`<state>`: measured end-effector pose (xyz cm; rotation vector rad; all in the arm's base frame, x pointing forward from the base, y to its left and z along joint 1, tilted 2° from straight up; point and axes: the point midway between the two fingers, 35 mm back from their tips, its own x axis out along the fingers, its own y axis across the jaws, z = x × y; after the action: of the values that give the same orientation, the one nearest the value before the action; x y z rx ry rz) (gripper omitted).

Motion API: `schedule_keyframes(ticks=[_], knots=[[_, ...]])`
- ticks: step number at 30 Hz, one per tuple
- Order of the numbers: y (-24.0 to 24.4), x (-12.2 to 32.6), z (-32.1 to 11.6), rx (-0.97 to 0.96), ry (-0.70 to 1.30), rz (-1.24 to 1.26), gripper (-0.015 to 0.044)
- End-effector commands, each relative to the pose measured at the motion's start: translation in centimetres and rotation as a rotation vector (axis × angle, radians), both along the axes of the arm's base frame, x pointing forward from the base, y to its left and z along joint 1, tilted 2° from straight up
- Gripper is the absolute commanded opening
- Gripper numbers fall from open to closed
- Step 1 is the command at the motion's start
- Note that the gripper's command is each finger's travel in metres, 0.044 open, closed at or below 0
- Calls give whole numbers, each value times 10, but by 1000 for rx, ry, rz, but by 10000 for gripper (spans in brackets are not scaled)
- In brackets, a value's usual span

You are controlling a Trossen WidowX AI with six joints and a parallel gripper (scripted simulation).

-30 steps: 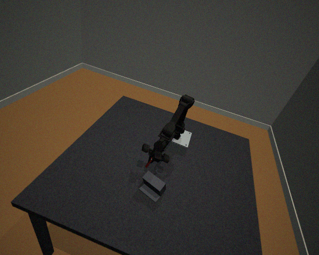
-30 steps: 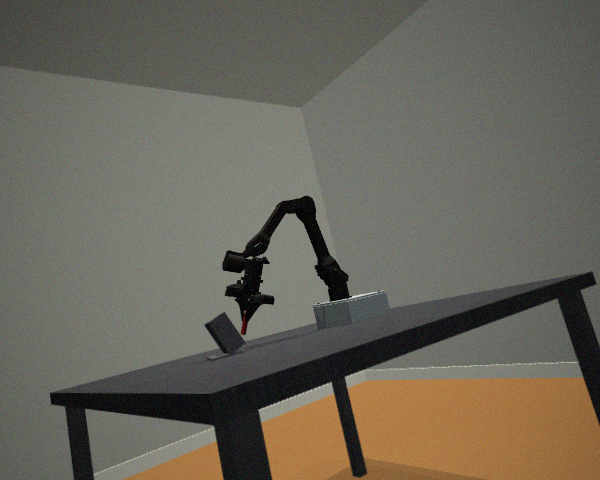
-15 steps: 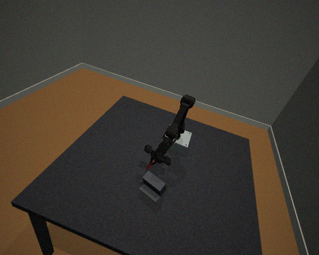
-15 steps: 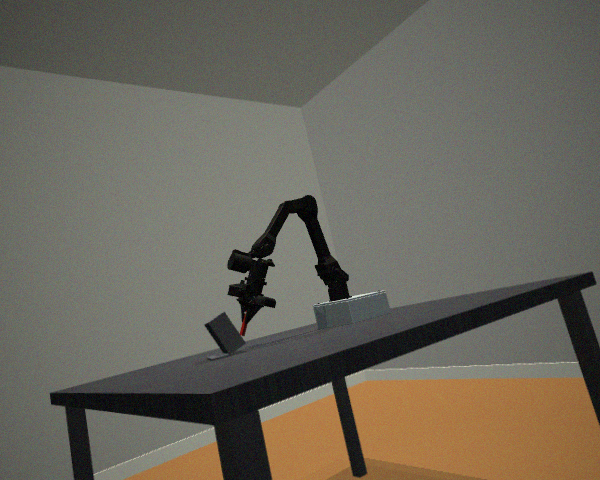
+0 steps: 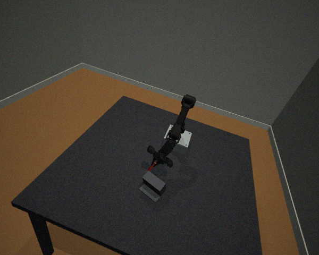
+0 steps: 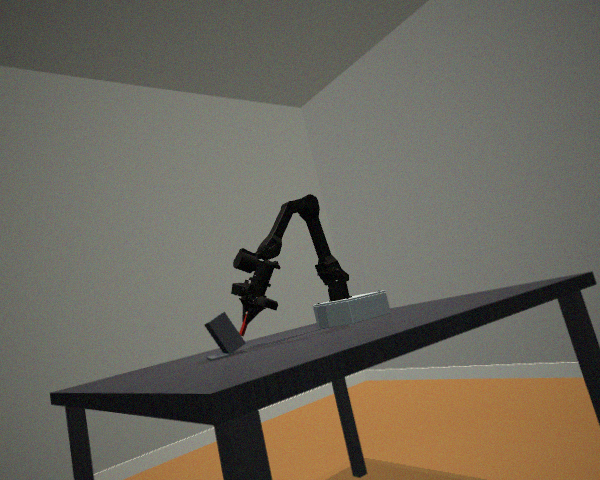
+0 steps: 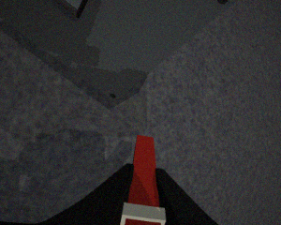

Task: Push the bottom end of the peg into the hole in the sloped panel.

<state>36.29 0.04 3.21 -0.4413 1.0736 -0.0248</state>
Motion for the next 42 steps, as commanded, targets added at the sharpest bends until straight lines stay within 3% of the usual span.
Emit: schedule_keyframes(ticks=[1, 42], knots=[[4, -1, 0, 1, -32, -15, 0], [45, -10, 4, 72, -309, -98, 0]])
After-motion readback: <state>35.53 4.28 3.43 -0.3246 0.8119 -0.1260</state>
